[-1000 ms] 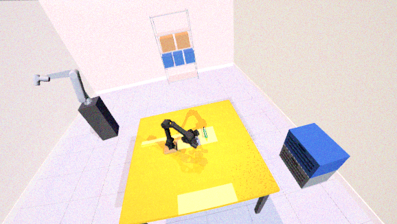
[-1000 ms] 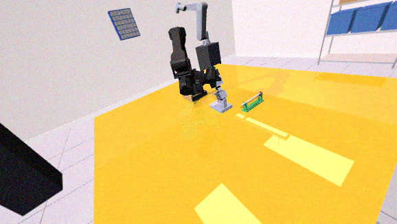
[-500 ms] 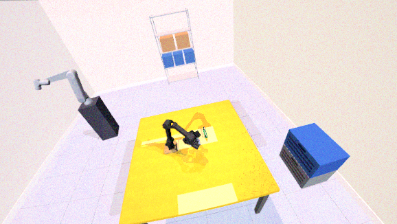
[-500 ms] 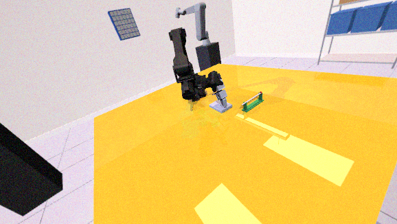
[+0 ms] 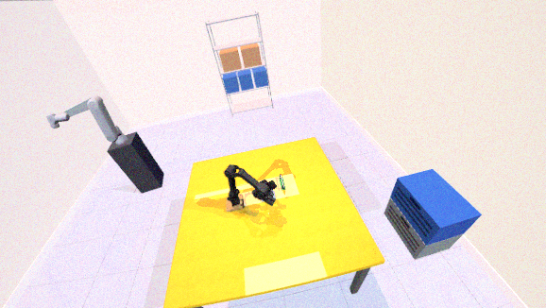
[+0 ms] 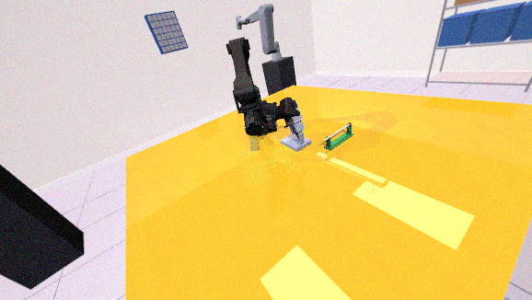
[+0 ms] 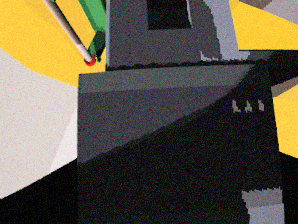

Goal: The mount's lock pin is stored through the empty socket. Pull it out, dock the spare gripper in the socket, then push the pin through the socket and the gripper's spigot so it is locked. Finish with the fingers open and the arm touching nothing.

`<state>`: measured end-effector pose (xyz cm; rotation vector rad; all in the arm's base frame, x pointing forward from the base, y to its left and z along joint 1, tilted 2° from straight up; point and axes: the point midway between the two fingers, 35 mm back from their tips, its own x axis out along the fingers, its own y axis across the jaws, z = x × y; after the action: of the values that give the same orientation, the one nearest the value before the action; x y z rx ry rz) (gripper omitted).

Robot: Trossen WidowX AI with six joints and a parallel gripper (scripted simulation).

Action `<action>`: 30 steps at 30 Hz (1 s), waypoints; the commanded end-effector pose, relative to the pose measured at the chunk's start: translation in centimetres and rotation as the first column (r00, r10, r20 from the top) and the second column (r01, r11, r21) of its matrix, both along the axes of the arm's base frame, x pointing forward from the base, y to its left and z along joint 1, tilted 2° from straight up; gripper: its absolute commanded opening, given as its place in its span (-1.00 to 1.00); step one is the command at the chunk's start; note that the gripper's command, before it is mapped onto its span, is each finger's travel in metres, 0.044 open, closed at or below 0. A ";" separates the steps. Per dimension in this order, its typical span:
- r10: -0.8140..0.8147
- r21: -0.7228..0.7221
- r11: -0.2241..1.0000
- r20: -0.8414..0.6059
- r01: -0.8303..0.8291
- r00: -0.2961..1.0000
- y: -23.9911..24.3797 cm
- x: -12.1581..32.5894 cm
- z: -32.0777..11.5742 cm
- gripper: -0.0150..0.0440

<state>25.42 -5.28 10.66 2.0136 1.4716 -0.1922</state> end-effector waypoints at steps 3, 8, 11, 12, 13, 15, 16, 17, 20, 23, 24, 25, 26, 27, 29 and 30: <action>0.000 -0.001 1.000 0.001 0.000 1.000 0.0 0.0 0.0 -0.49; 0.000 -0.001 1.000 0.001 0.000 1.000 0.0 0.0 0.0 -0.05; 0.000 -0.001 1.000 0.001 0.000 1.000 0.0 0.0 0.0 0.22; 0.000 -0.001 1.000 0.001 0.000 1.000 0.0 0.0 0.0 0.31; 0.000 -0.001 1.000 0.001 0.000 1.000 0.0 0.0 0.0 0.40; 0.000 -0.001 1.000 0.001 0.000 1.000 0.0 0.0 0.0 0.58; 0.000 -0.001 1.000 0.001 0.000 1.000 0.0 0.0 0.0 0.67; 0.000 -0.001 1.000 0.001 0.000 1.000 0.0 0.0 0.0 0.75; 0.000 -0.001 1.000 0.001 0.000 1.000 0.0 0.0 0.0 1.00; 0.000 -0.001 1.000 0.001 0.000 1.000 0.0 -0.1 0.2 1.00; 0.000 -0.001 1.000 0.001 0.000 1.000 0.0 -0.2 0.4 1.00; 0.000 -0.001 1.000 0.000 0.000 1.000 0.0 -0.3 0.6 1.00; 0.000 0.000 1.000 0.000 0.000 1.000 0.1 -0.4 0.9 1.00; -0.001 0.002 1.000 -0.003 0.001 1.000 0.1 -0.5 1.1 1.00; -0.002 0.007 1.000 -0.007 0.002 1.000 0.2 -0.7 1.5 1.00; -0.003 0.008 1.000 -0.009 0.003 1.000 0.2 -0.8 1.7 1.00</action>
<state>24.88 -5.10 11.70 2.0276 1.4799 -0.1978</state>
